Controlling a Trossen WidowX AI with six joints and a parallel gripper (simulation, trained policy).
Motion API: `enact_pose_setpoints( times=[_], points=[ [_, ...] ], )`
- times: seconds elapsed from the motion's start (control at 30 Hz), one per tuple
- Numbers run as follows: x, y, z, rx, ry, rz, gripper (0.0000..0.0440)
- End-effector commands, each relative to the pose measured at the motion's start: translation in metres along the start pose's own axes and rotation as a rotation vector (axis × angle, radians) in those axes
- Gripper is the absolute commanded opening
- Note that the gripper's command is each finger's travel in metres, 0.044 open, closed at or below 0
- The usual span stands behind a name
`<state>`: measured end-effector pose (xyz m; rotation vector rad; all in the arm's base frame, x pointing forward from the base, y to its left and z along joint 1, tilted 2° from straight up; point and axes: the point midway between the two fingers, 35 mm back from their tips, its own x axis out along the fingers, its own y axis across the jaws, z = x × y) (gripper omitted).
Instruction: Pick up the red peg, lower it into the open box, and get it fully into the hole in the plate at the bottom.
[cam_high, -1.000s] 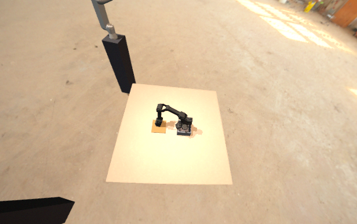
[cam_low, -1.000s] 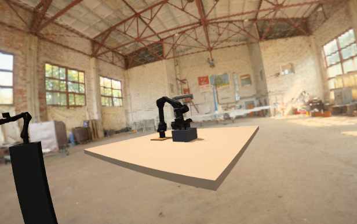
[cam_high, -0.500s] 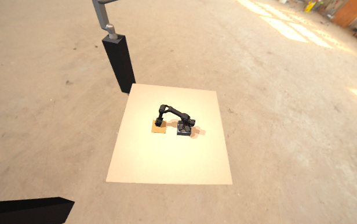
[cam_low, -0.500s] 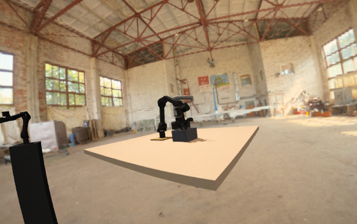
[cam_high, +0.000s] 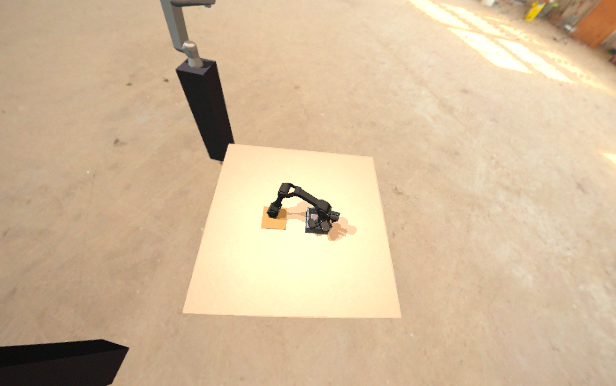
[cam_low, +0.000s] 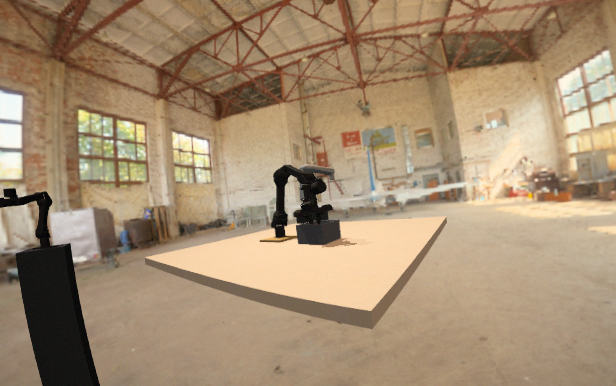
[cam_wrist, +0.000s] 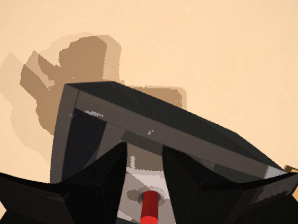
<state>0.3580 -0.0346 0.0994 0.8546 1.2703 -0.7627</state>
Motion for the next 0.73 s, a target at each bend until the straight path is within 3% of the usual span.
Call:
enact_pose_setpoints(
  times=[0.0,0.7],
  points=[
    [0.003,-0.004,0.011,0.006,-0.012,-0.018,0.0115],
    [-0.003,-0.028,0.059,0.04,-0.062,-0.084,0.0123]
  ],
)
